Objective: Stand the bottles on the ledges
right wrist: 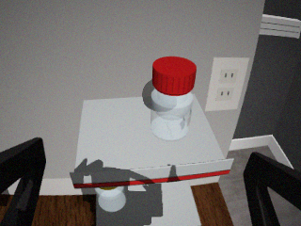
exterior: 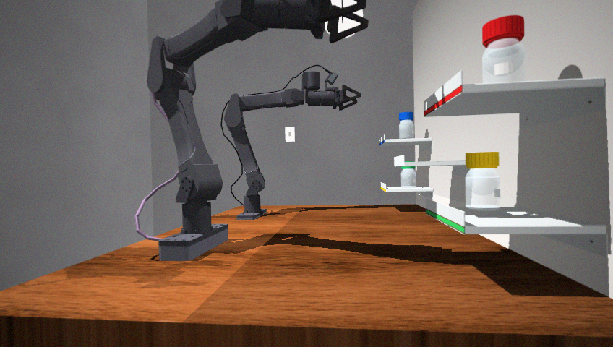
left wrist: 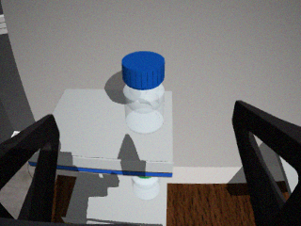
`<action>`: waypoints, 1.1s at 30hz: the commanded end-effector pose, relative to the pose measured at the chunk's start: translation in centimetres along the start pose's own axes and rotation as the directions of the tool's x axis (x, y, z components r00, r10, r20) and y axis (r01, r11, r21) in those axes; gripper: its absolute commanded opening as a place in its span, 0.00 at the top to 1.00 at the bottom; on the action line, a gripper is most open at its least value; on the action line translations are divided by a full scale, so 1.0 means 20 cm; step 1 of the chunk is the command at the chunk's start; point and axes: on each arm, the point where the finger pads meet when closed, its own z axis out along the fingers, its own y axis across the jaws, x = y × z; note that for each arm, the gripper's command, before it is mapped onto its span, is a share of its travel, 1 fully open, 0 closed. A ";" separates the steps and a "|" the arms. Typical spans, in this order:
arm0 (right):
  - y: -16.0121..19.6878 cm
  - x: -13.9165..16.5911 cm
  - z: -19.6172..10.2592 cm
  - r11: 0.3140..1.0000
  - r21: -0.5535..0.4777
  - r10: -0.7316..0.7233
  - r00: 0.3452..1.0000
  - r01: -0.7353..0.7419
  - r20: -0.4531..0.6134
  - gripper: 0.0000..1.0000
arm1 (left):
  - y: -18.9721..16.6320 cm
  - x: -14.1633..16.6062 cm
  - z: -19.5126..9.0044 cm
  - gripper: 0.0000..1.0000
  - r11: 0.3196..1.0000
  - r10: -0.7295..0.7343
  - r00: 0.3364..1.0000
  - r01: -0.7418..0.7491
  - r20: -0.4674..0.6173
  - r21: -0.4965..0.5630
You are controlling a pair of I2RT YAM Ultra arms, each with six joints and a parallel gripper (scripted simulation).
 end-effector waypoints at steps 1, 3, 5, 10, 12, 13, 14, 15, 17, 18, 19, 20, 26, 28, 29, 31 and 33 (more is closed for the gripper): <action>-0.05 -0.02 0.00 0.999 -0.030 0.014 0.998 -0.015 -0.056 0.00 | 0.04 -0.03 0.02 0.00 1.000 -0.008 1.000 0.008 -0.015 -0.007; -0.10 -0.05 0.00 1.000 -0.015 0.020 0.998 -0.020 -0.057 0.00 | 0.05 -0.05 0.03 0.00 1.000 -0.006 1.000 0.006 -0.010 -0.012; -0.13 -0.07 0.00 1.000 -0.006 0.021 0.998 -0.022 -0.055 0.00 | 0.05 -0.05 0.03 0.00 1.000 -0.006 1.000 0.006 -0.009 -0.012; -0.16 -0.10 0.00 1.000 0.014 0.014 0.999 -0.014 -0.036 0.00 | 0.05 -0.05 0.03 0.00 1.000 -0.006 1.000 0.006 -0.009 -0.013; -0.16 -0.10 0.00 1.000 0.014 0.014 0.999 -0.014 -0.036 0.00 | 0.05 -0.05 0.03 0.00 1.000 -0.006 1.000 0.006 -0.009 -0.013; -0.15 -0.11 -0.01 1.000 0.014 0.012 0.999 -0.012 -0.031 0.00 | 0.05 -0.05 0.03 0.00 1.000 -0.006 1.000 0.006 -0.009 -0.016; -0.15 -0.11 -0.01 1.000 0.014 0.014 0.999 -0.013 -0.031 0.00 | 0.05 -0.05 0.03 0.00 1.000 -0.006 1.000 0.006 -0.009 -0.016; -0.15 -0.11 -0.01 1.000 0.014 0.015 0.999 -0.014 -0.031 0.00 | 0.05 -0.05 0.03 0.00 1.000 -0.006 1.000 0.006 -0.009 -0.016; -0.15 -0.11 -0.01 1.000 0.014 0.015 0.999 -0.015 -0.031 0.00 | 0.04 -0.06 0.02 0.00 1.000 -0.002 1.000 0.002 0.002 -0.014; -0.15 -0.11 -0.01 1.000 0.014 0.015 0.999 -0.015 -0.031 0.00 | 0.04 -0.06 0.02 0.00 1.000 -0.002 1.000 0.002 0.002 -0.014; -0.15 -0.11 -0.01 1.000 0.014 0.015 0.999 -0.015 -0.031 0.00 | 0.04 -0.06 0.02 0.00 1.000 -0.002 1.000 0.002 0.002 -0.014; -0.15 -0.11 -0.01 1.000 0.014 0.015 0.999 -0.015 -0.031 0.00 | 0.04 -0.07 0.03 0.00 1.000 -0.004 1.000 0.004 0.008 -0.009; -0.15 -0.10 -0.01 1.000 0.006 0.020 0.999 -0.020 -0.041 0.00 | 0.05 -0.08 0.00 0.00 1.000 0.008 0.995 -0.007 0.103 -0.007; -0.16 -0.10 0.00 1.000 0.016 0.017 0.999 -0.016 -0.032 0.00 | 0.05 -0.05 0.01 0.00 1.000 0.009 0.994 -0.008 0.111 -0.007; -0.16 -0.10 0.00 1.000 0.016 0.017 0.999 -0.016 -0.032 0.00 | 0.05 -0.05 0.01 0.00 1.000 0.009 0.994 -0.008 0.111 -0.007; -0.13 -0.14 -0.02 1.000 0.012 0.000 1.000 0.000 0.010 0.00 | 0.05 0.05 0.01 0.00 1.000 0.010 0.993 -0.009 0.119 -0.007; -0.13 -0.11 0.00 1.000 0.017 -0.001 1.000 0.000 0.025 0.00 | 0.06 0.16 0.01 0.00 1.000 0.010 0.993 -0.009 0.118 -0.006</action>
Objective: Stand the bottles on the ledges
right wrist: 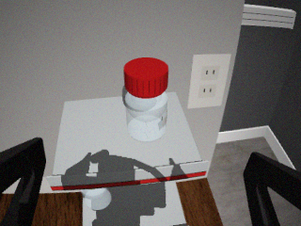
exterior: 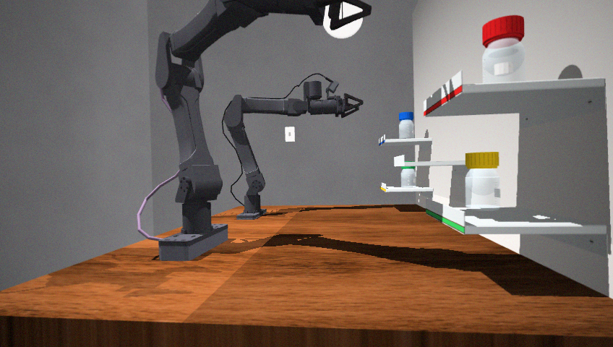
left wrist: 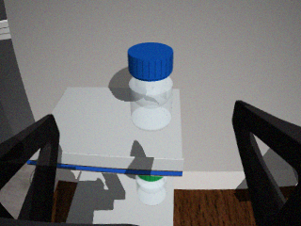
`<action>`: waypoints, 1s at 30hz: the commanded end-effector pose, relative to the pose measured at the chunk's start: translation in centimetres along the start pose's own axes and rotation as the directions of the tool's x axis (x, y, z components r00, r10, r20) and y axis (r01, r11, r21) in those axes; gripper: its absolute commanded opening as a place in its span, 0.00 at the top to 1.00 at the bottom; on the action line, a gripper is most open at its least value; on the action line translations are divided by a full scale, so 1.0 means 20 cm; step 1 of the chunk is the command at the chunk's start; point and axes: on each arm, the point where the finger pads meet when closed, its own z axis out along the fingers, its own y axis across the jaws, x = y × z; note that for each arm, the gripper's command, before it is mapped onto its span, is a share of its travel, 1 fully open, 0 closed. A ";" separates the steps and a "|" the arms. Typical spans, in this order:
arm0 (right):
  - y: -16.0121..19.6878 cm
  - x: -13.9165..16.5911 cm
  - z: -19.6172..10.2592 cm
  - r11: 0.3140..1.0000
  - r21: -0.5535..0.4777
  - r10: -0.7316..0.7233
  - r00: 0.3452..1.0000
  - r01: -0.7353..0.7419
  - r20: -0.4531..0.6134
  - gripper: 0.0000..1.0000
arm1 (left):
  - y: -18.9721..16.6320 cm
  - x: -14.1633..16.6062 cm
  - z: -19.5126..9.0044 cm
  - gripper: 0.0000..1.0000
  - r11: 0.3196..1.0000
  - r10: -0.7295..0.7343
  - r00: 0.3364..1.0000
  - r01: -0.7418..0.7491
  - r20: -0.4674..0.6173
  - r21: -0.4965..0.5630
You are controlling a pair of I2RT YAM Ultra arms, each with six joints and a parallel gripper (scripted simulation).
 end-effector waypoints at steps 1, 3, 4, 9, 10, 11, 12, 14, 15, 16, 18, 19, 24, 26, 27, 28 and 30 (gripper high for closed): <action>0.04 -0.03 -0.02 1.000 0.000 -0.025 0.997 0.025 0.072 0.00 | 0.02 0.07 -0.03 0.00 1.000 0.005 0.998 -0.005 0.068 0.000; 0.06 0.04 -0.01 1.000 -0.003 -0.029 0.996 0.030 0.086 0.00 | 0.03 0.18 -0.03 0.00 1.000 0.004 0.998 -0.004 0.063 0.000; 0.08 0.09 0.00 1.000 -0.007 -0.030 0.996 0.030 0.088 0.00 | 0.03 0.26 -0.02 0.00 1.000 0.003 0.999 -0.003 0.050 -0.001; 0.16 0.35 0.04 0.999 -0.029 -0.026 0.996 0.028 0.084 0.00 | 0.04 0.50 -0.02 0.00 1.000 -0.001 1.000 0.001 0.017 -0.002; 0.17 0.40 0.04 0.999 -0.034 -0.025 0.996 0.028 0.082 0.00 | 0.05 0.54 -0.02 0.00 1.000 -0.001 1.000 0.001 0.012 -0.003; 0.18 0.44 0.05 0.999 -0.038 -0.024 0.997 0.027 0.079 0.00 | 0.05 0.57 -0.02 0.00 1.000 -0.002 1.000 0.002 0.007 -0.003; 0.18 0.44 0.05 0.999 -0.038 -0.024 0.997 0.027 0.079 0.00 | 0.05 0.57 -0.02 0.00 1.000 -0.002 1.000 0.002 0.007 -0.003; 0.20 0.49 0.06 0.999 -0.043 -0.023 0.997 0.026 0.076 0.00 | 0.05 0.61 -0.02 0.00 1.000 -0.002 1.000 0.002 0.001 -0.005; 0.21 0.53 0.06 0.999 -0.047 -0.022 0.997 0.025 0.073 0.00 | 0.05 0.63 -0.02 0.00 1.000 -0.003 1.000 0.003 -0.004 -0.005; 0.23 0.59 0.07 0.998 -0.053 -0.021 0.997 0.024 0.069 0.00 | 0.05 0.67 -0.02 0.00 1.000 -0.004 1.000 0.004 -0.012 -0.005; 0.25 0.68 0.08 0.998 -0.062 -0.019 0.998 0.022 0.060 0.00 | 0.06 0.73 -0.03 0.00 1.000 -0.006 1.000 0.005 -0.026 -0.006; 0.26 0.72 0.09 0.998 -0.066 -0.018 0.998 0.021 0.056 0.00 | 0.06 0.74 -0.03 0.00 1.000 -0.006 0.999 0.006 -0.032 -0.006; 0.30 0.89 0.11 0.997 -0.082 -0.012 1.000 0.014 0.020 0.00 | 0.06 0.81 -0.03 0.00 1.000 -0.010 0.998 0.010 -0.066 -0.009; 0.31 0.93 0.12 0.996 -0.087 -0.011 1.000 0.012 0.009 0.00 | 0.06 0.79 -0.03 0.00 1.000 -0.009 0.998 0.009 -0.056 -0.008; 0.32 0.95 0.12 0.996 -0.088 -0.010 1.000 0.010 0.001 0.00 | 0.06 0.77 -0.03 0.00 1.000 -0.008 0.999 0.008 -0.050 -0.008; 0.32 0.98 0.13 0.996 -0.090 -0.010 1.000 0.009 -0.011 0.00 | 0.06 0.77 -0.03 0.00 1.000 -0.008 0.999 0.008 -0.050 -0.008; 0.32 0.98 0.13 0.996 -0.090 -0.010 1.000 0.009 -0.011 0.00 | 0.06 0.77 -0.03 0.00 1.000 -0.008 0.999 0.008 -0.050 -0.008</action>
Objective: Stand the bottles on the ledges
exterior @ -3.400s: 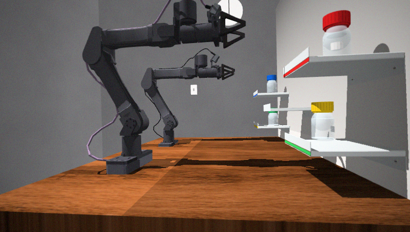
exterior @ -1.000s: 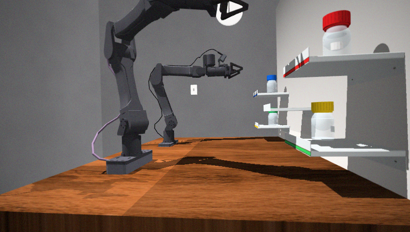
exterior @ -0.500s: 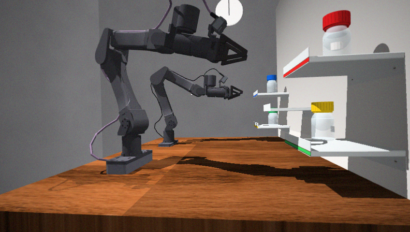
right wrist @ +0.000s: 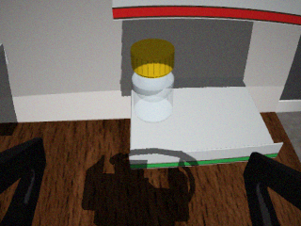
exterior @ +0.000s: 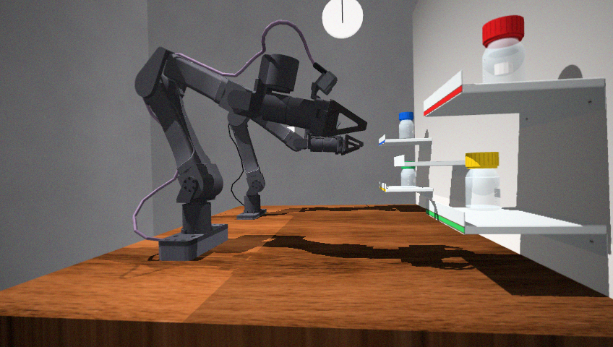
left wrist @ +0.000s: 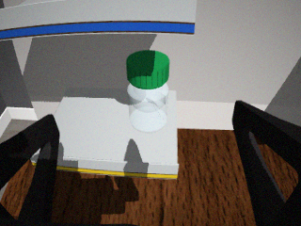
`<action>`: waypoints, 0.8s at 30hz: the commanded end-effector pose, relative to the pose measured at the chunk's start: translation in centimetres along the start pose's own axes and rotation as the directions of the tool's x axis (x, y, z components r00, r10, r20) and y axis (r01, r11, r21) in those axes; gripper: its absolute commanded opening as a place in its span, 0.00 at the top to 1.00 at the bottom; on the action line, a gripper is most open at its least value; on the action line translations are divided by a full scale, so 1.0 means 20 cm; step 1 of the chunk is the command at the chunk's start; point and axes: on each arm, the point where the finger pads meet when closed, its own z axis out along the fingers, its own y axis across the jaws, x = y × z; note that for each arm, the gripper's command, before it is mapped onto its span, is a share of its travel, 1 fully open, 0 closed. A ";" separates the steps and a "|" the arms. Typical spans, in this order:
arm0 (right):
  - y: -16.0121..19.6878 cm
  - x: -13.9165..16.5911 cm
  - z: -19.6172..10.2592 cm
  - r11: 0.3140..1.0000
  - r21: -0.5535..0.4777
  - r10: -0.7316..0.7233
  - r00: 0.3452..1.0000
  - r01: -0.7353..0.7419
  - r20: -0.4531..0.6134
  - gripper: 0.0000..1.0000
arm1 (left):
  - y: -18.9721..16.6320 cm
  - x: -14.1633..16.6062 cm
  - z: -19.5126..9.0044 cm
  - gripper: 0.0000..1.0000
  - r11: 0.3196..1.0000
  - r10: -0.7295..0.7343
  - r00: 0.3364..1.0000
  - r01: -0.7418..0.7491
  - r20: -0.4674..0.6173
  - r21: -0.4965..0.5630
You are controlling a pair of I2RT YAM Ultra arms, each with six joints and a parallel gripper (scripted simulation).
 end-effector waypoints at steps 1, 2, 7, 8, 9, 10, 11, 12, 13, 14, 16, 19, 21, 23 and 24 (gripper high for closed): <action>0.00 -0.03 0.01 1.000 0.008 -0.010 0.999 0.010 0.035 0.00 | 0.03 -0.03 0.00 0.00 1.000 -0.001 1.000 0.001 0.022 -0.008; 0.01 -0.02 0.01 1.000 -0.001 -0.010 0.999 0.010 0.032 0.00 | 0.03 -0.03 0.00 0.00 1.000 -0.001 1.000 0.001 0.022 -0.008; 0.01 -0.03 0.01 1.000 -0.001 -0.010 0.999 0.010 0.035 0.00 | 0.03 -0.03 0.00 0.00 1.000 -0.001 1.000 0.001 0.022 -0.008; 0.01 -0.03 0.01 1.000 -0.001 -0.010 0.999 0.010 0.035 0.00 | 0.02 -0.04 0.00 0.00 1.000 0.002 1.000 -0.001 0.026 -0.008; 0.01 -0.03 0.01 1.000 -0.001 -0.010 0.999 0.010 0.035 0.00 | 0.02 -0.04 0.00 0.00 1.000 0.002 1.000 -0.001 0.026 -0.008; 0.01 -0.06 0.00 1.000 0.004 -0.016 0.999 0.016 0.052 0.00 | 0.02 -0.04 0.00 0.00 1.000 0.002 1.000 -0.001 0.026 -0.008; 0.01 -0.06 0.00 1.000 0.004 -0.016 0.999 0.016 0.052 0.00 | 0.02 -0.04 0.00 0.00 1.000 0.002 1.000 -0.001 0.026 -0.008; 0.01 -0.06 0.00 1.000 0.004 -0.016 0.999 0.016 0.052 0.00 | 0.02 -0.04 0.00 0.00 1.000 0.002 1.000 -0.001 0.026 -0.008; 0.01 -0.06 0.00 1.000 0.004 -0.016 0.999 0.016 0.052 0.00 | 0.02 -0.04 0.00 0.00 1.000 0.002 1.000 -0.001 0.026 -0.008; 0.01 -0.06 0.00 1.000 0.004 -0.016 0.999 0.016 0.052 0.00 | 0.02 -0.04 0.00 0.00 1.000 0.002 1.000 -0.001 0.026 -0.008; 0.01 -0.06 0.00 1.000 0.004 -0.016 0.999 0.016 0.052 0.00 | 0.02 -0.04 0.00 0.00 1.000 0.002 1.000 -0.001 0.026 -0.008; 0.01 -0.06 0.00 1.000 0.004 -0.016 0.999 0.016 0.052 0.00 | 0.02 -0.04 0.00 0.00 1.000 0.002 1.000 -0.001 0.026 -0.008; 0.01 -0.06 0.00 1.000 -0.003 -0.020 0.998 0.020 0.052 0.00 | 0.02 -0.04 0.00 0.00 1.000 0.002 1.000 -0.001 0.026 -0.008; 0.01 -0.07 0.01 0.999 -0.024 -0.030 0.998 0.032 0.059 0.00 | 0.02 -0.04 0.00 0.00 1.000 0.002 1.000 -0.001 0.026 -0.008; 0.00 -0.10 0.01 0.999 -0.031 -0.036 0.997 0.038 0.071 0.00 | 0.02 -0.04 0.00 0.00 1.000 0.002 1.000 -0.001 0.026 -0.008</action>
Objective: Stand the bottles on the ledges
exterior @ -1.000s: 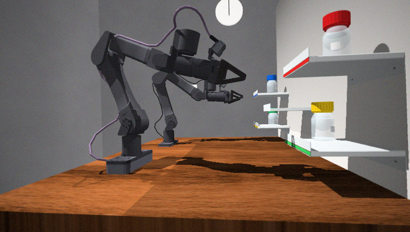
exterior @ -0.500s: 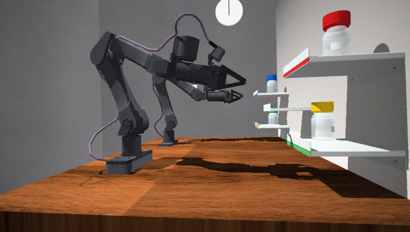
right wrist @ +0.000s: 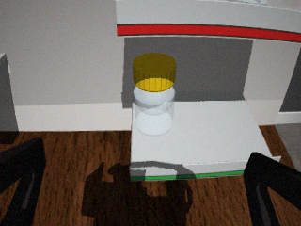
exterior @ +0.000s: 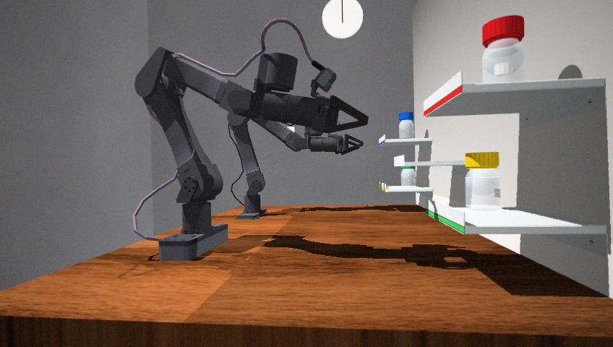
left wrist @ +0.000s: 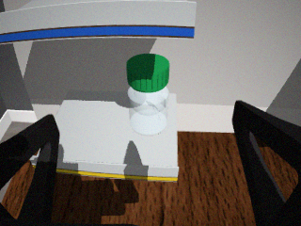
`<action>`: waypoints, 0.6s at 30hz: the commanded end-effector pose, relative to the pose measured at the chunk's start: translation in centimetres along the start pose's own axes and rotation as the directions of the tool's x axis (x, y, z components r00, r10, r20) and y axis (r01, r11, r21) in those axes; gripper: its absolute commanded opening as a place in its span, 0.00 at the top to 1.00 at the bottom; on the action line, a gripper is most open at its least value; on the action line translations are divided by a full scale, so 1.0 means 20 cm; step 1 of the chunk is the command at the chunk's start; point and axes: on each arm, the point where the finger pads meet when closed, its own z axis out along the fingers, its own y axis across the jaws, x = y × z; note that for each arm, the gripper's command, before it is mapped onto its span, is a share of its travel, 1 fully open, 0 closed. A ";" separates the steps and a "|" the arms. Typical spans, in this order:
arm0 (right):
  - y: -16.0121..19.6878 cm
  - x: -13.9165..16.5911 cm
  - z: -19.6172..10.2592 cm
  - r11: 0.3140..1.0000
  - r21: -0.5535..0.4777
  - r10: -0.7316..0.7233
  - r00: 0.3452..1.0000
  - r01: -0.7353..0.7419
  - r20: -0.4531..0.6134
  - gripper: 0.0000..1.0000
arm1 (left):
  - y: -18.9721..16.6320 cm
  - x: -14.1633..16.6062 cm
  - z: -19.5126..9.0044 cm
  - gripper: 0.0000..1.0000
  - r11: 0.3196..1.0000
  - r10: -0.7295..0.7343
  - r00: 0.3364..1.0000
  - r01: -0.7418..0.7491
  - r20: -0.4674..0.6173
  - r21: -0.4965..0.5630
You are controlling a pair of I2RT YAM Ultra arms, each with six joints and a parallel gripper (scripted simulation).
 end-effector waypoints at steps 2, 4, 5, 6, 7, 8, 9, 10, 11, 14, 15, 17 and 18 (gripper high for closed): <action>-0.07 -0.07 0.01 1.000 -0.009 -0.020 0.999 0.020 0.034 0.00 | 0.02 -0.03 0.00 0.00 1.000 0.000 1.000 0.000 0.016 -0.009; -0.16 -0.08 0.01 1.000 0.015 -0.016 0.999 0.016 0.037 0.00 | 0.02 -0.03 0.00 0.00 1.000 0.000 1.000 0.000 0.016 -0.009; -0.20 -0.08 0.01 1.000 0.028 -0.014 0.999 0.013 0.038 0.00 | 0.02 -0.03 0.00 0.00 1.000 0.000 1.000 0.000 0.016 -0.009; -0.23 -0.09 0.01 0.999 0.040 -0.012 0.999 0.011 0.038 0.00 | 0.02 -0.03 0.00 0.00 1.000 0.000 1.000 0.000 0.016 -0.009; -0.27 -0.09 0.01 0.999 0.051 -0.010 0.999 0.008 0.039 0.00 | 0.02 -0.03 0.00 0.00 1.000 0.000 1.000 0.000 0.016 -0.009; -0.30 -0.10 0.01 0.998 0.062 -0.008 0.999 0.006 0.039 0.00 | 0.02 -0.03 0.00 0.00 1.000 0.000 1.000 0.000 0.016 -0.009; -0.30 -0.10 0.01 0.998 0.062 -0.008 0.999 0.006 0.039 0.00 | 0.02 -0.03 0.00 0.00 1.000 0.000 1.000 0.000 0.016 -0.009; -0.30 -0.10 0.01 0.998 0.062 -0.008 0.999 0.006 0.039 0.00 | 0.02 -0.03 0.00 0.00 1.000 0.000 1.000 0.000 0.016 -0.009; -0.34 -0.10 0.01 0.997 0.076 -0.006 0.999 0.003 0.039 0.00 | 0.02 -0.03 0.00 0.00 1.000 0.000 1.000 0.000 0.016 -0.009; -0.41 -0.11 0.00 0.995 0.100 0.001 0.999 -0.005 0.039 0.00 | 0.02 -0.03 0.00 0.00 1.000 0.000 1.000 0.000 0.016 -0.009; -0.42 -0.11 0.00 0.994 0.105 0.005 0.999 -0.009 0.039 0.00 | 0.02 -0.03 0.00 0.00 1.000 0.000 1.000 0.000 0.016 -0.009; -0.45 -0.11 0.00 0.992 0.122 0.010 0.999 -0.014 0.039 0.00 | 0.02 -0.03 0.00 0.00 1.000 0.000 1.000 0.000 0.016 -0.009; -0.45 -0.11 0.00 0.992 0.122 0.010 0.999 -0.014 0.039 0.00 | 0.02 -0.03 0.00 0.00 1.000 0.000 1.000 0.000 0.016 -0.009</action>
